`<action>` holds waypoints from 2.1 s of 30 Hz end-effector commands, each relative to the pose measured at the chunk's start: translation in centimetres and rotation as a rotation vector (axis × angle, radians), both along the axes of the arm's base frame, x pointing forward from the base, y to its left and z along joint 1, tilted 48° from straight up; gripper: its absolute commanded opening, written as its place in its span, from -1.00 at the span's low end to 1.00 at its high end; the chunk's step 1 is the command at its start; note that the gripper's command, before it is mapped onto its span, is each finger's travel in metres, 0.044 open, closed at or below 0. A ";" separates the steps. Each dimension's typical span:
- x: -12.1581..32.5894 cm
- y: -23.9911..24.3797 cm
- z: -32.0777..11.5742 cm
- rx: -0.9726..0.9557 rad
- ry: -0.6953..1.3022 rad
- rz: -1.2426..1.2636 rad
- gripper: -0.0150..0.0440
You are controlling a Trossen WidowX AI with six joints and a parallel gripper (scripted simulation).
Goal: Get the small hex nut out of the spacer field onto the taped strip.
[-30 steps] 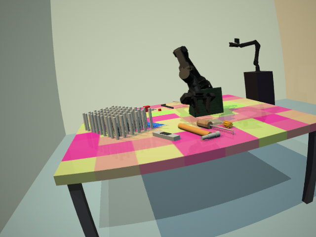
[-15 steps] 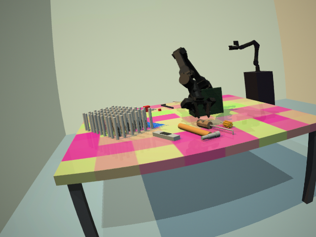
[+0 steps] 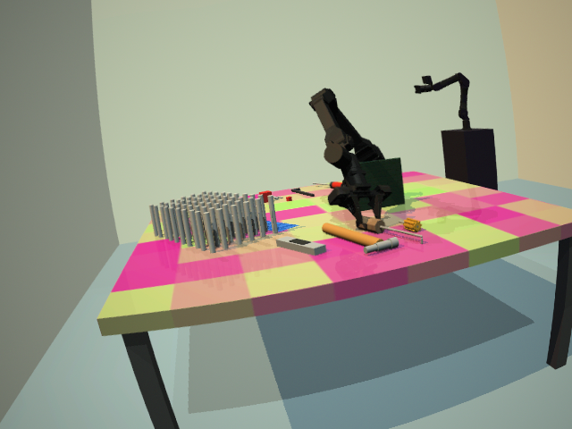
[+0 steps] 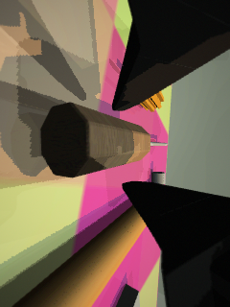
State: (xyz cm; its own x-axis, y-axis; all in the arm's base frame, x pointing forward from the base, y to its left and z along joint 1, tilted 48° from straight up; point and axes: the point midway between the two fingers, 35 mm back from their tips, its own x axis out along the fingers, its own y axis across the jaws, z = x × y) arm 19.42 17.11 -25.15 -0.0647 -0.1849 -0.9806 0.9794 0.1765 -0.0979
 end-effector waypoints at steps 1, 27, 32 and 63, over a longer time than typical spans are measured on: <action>-0.2 -0.8 -0.4 -0.009 0.002 0.003 0.46; 1.4 2.1 1.3 0.014 -0.025 0.054 -0.49; 1.8 5.0 3.7 0.013 -0.016 0.039 -0.49; 9.7 7.5 19.3 0.073 -0.165 -0.129 -0.49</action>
State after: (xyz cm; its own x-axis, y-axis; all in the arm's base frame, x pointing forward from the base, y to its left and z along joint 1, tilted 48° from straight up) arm 27.81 25.67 -7.27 0.0512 -0.1147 -0.9921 0.9962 0.0760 0.0427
